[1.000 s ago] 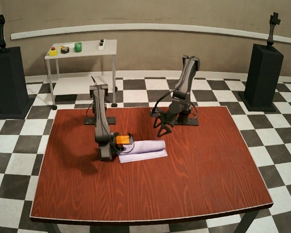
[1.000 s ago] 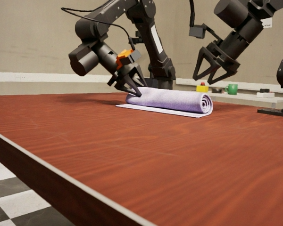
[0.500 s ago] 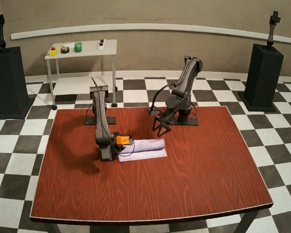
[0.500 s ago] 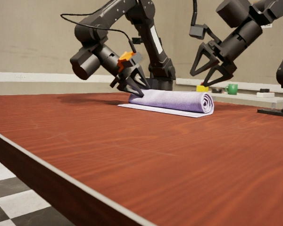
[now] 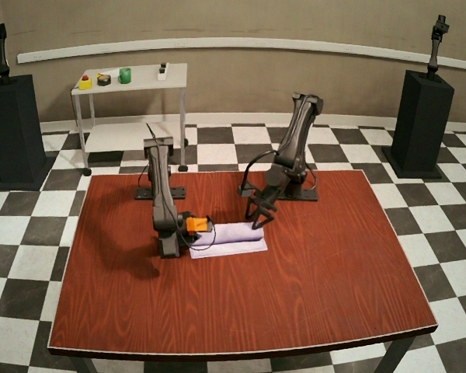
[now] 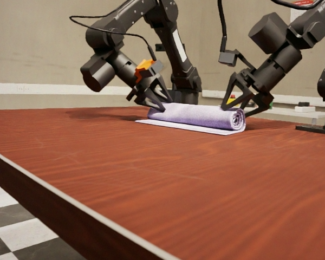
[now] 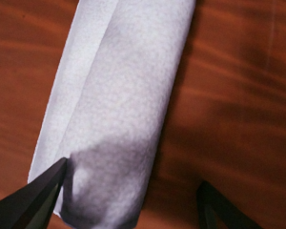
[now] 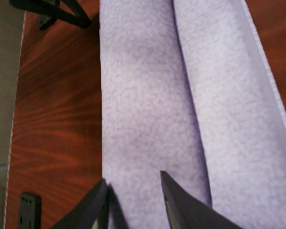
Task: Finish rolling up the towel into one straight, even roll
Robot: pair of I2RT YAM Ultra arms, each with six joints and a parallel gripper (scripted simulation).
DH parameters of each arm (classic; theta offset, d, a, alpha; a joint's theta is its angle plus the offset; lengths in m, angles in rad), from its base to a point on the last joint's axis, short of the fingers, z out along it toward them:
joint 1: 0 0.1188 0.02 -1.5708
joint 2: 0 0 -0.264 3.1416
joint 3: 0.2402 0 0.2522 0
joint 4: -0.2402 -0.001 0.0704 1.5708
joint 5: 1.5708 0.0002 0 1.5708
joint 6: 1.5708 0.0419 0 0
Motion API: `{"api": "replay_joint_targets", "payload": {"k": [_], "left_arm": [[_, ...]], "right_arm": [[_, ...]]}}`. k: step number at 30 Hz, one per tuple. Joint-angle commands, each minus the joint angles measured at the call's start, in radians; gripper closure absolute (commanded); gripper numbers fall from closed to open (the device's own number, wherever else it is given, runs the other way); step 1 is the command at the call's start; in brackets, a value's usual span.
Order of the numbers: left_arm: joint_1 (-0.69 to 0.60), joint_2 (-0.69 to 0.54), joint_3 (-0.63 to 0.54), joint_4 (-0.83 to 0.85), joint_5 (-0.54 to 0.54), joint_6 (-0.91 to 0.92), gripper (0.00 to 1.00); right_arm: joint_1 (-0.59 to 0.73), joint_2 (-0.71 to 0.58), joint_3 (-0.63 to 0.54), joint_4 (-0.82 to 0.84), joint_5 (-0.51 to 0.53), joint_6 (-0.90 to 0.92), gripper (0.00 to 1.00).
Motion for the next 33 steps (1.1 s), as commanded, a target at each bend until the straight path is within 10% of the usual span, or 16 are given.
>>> {"api": "replay_joint_targets", "payload": {"k": [1, 16, 26, 33], "left_arm": [[0.007, 0.040, -0.028, 0.134, 0.006, 0.007, 0.02], [0.010, 0.133, 0.030, 0.179, 0.009, 0.007, 0.02], [0.009, 0.140, 0.032, 0.183, 0.009, 0.006, 0.45], [0.009, 0.140, 0.032, 0.183, 0.009, 0.006, 0.50]], "right_arm": [[0.009, 0.032, 0.002, 0.030, 0.039, 0.011, 0.64], [0.009, 0.032, 0.002, 0.030, 0.039, 0.011, 0.64], [0.009, 0.032, 0.002, 0.030, 0.039, 0.011, 0.64], [0.009, 0.032, 0.002, 0.030, 0.039, 0.011, 0.64]]}}
